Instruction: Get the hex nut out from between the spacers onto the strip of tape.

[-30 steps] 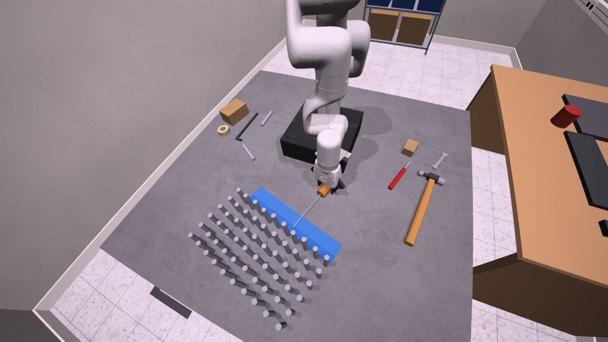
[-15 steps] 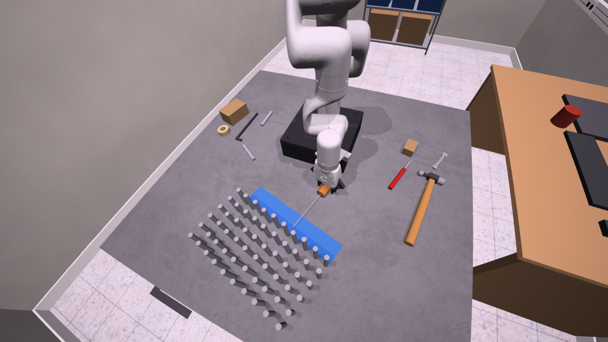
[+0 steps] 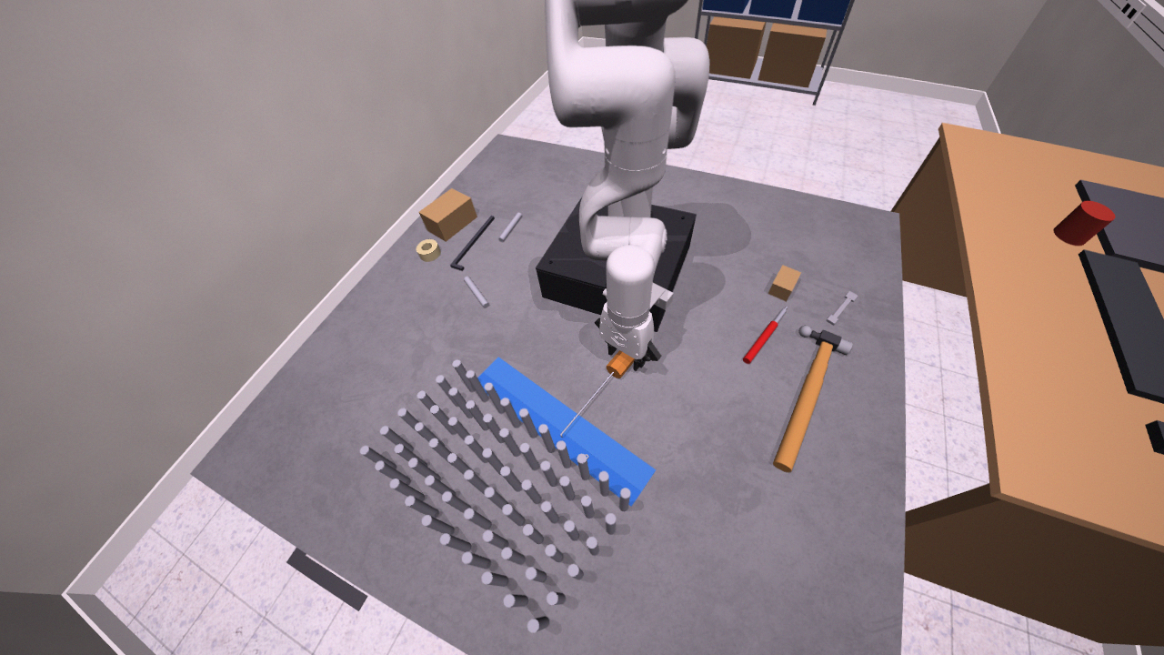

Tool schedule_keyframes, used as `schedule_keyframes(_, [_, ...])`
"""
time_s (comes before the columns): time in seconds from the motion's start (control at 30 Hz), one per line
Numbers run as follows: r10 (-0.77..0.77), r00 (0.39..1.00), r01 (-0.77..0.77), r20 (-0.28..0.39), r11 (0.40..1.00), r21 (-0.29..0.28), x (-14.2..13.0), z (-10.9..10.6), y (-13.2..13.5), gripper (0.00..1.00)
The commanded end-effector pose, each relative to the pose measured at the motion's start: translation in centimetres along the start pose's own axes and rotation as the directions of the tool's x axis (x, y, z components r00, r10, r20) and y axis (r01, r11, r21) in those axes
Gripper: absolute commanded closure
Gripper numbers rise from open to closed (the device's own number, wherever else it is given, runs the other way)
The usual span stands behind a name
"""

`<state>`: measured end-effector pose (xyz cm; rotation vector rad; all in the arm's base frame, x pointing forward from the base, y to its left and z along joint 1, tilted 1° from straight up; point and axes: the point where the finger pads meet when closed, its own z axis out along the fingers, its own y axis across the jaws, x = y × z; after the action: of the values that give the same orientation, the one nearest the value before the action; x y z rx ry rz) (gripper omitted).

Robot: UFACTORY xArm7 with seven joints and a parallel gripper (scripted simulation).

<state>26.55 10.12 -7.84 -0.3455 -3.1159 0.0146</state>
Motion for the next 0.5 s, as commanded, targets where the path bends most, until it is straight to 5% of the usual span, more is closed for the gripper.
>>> schedule_keyframes(0.0, [0.000,1.000,0.000,0.002,1.000,-0.002,-0.1,-0.7,0.1,0.35])
schedule_keyframes(0.47, [0.000,1.000,0.000,0.002,1.000,-0.002,-0.1,-4.9,0.1,0.35])
